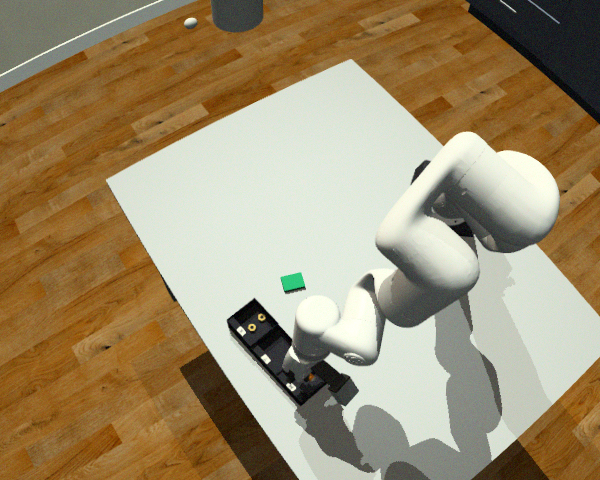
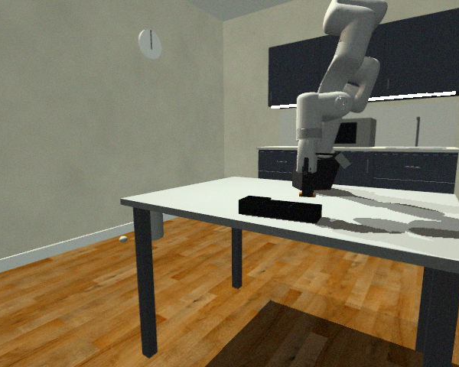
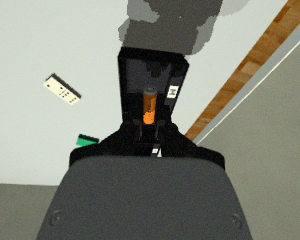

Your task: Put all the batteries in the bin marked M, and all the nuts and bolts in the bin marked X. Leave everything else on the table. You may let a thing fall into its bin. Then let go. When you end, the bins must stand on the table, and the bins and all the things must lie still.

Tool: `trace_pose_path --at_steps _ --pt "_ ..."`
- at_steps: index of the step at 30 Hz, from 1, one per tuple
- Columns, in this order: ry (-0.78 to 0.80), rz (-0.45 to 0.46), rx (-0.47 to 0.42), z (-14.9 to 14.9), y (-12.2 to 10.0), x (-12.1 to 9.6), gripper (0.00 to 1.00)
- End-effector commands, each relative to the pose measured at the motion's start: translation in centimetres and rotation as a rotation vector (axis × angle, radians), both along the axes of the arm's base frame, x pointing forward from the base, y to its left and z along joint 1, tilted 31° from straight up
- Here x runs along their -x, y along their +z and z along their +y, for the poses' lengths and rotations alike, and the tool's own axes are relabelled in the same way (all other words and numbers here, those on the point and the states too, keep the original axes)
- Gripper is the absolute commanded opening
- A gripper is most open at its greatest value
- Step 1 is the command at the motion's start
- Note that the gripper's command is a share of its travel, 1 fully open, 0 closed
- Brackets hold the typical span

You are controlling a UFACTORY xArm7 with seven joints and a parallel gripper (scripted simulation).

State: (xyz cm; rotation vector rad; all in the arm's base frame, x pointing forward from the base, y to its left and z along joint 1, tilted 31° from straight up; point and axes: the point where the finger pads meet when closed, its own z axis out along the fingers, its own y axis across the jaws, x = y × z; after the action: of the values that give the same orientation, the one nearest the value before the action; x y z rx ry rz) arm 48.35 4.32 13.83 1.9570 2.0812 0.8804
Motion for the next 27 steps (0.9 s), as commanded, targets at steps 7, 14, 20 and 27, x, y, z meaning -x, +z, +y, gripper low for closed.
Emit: trace_pose_path --at_steps 7,14,20,27 --pt "-0.061 0.087 -0.009 -0.22 0.01 0.00 0.00" --pt "-0.061 0.087 -0.009 -0.34 -0.10 0.13 0.00" --pt "-0.061 0.087 -0.009 -0.37 -0.12 0.15 0.00" --pt "-0.061 0.087 -0.009 -0.39 -0.13 0.16 0.00"
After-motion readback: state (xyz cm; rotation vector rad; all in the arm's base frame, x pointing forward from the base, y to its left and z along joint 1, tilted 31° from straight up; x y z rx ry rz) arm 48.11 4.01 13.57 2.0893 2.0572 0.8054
